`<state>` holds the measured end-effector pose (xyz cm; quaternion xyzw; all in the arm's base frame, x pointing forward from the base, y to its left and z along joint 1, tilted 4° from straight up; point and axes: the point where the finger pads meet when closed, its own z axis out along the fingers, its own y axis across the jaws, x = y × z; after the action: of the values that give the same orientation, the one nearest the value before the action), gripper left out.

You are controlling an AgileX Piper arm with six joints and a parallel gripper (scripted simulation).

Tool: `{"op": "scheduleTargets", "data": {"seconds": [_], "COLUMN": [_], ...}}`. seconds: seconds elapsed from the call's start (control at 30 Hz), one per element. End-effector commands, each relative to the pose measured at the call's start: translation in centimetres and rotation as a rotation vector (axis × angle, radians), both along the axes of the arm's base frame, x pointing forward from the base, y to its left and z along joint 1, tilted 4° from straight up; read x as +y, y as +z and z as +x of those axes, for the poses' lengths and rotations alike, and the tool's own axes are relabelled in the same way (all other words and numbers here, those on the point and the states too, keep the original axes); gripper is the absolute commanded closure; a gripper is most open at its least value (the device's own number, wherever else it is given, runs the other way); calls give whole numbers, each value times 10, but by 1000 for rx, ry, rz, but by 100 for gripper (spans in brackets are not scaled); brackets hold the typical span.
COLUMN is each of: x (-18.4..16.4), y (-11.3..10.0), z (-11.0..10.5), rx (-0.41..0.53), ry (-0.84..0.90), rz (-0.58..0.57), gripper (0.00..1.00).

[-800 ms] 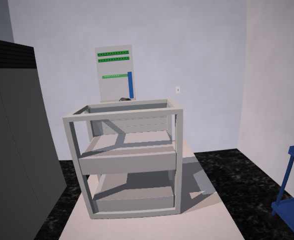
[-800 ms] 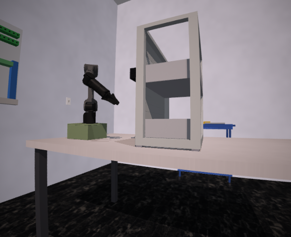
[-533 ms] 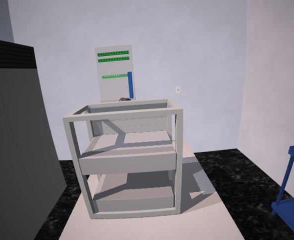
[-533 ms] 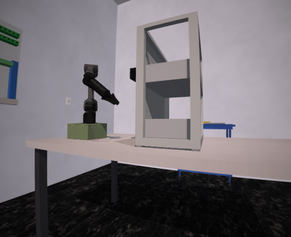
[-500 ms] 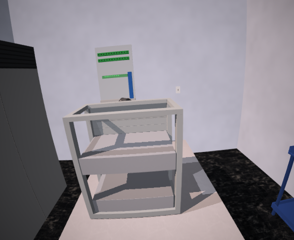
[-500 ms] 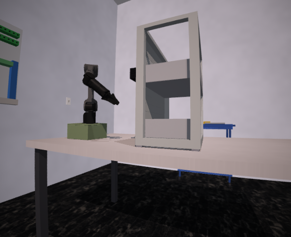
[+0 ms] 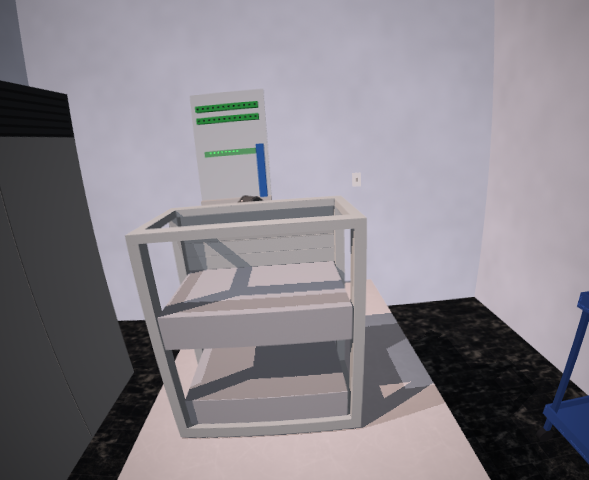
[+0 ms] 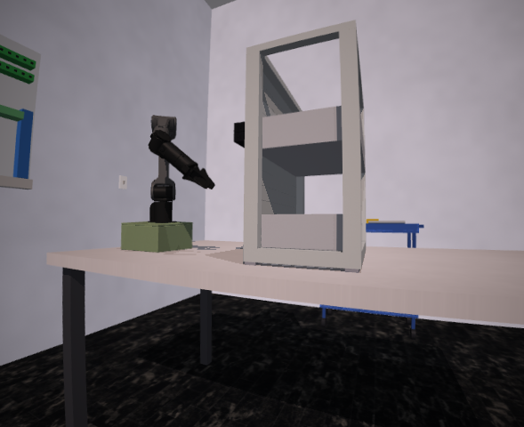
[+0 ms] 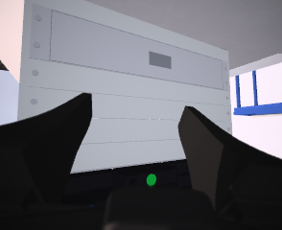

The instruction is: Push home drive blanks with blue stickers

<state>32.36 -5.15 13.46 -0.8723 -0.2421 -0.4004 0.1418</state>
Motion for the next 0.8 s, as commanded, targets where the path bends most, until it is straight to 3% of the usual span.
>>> {"op": "scheduleTargets", "data": {"seconds": [0.0, 0.77], "x": [0, -1], "y": [0, 0], "z": [0, 0], "rx": [-1, -1], "ry": [0, 2], "rz": [-1, -9], "gripper": [0, 0]}}
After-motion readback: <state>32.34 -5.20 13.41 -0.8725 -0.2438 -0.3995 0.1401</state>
